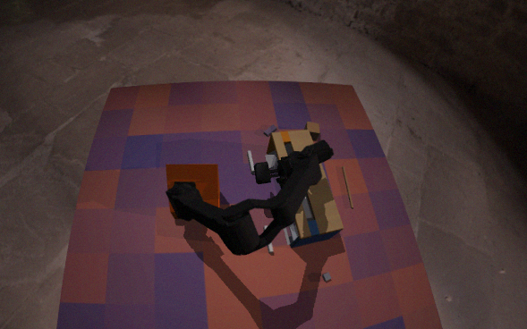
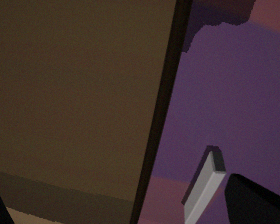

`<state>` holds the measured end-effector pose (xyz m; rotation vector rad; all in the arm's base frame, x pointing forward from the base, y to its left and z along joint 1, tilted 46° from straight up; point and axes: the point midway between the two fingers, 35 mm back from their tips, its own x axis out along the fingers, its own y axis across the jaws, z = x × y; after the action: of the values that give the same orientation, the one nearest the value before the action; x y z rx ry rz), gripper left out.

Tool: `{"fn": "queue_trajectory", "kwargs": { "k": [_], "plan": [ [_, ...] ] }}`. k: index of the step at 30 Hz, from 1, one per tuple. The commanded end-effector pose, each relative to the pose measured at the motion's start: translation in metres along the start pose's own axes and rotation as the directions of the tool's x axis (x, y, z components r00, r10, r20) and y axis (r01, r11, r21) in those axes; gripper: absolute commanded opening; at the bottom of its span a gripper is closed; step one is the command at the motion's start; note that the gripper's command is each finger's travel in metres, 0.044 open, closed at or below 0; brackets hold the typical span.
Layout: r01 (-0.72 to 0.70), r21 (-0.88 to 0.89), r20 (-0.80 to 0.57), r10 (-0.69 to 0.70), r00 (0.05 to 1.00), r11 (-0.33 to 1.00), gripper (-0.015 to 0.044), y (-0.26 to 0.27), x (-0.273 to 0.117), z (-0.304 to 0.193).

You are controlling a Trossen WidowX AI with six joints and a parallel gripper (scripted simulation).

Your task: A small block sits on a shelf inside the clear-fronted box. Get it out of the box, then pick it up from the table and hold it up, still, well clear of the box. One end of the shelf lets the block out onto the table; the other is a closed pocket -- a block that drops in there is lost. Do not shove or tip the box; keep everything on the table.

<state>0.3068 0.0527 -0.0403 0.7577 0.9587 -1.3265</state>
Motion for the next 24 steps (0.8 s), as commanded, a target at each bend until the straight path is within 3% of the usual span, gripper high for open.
{"fn": "queue_trajectory", "kwargs": {
  "k": [1,24],
  "plan": [
    [0.004,0.006,-0.004,-0.004,1.000,1.000,0.0400,0.000,0.005,-0.010],
    [0.002,0.006,-0.008,-0.002,1.000,1.000,0.0400,0.000,0.025,-0.069]
  ]
}}
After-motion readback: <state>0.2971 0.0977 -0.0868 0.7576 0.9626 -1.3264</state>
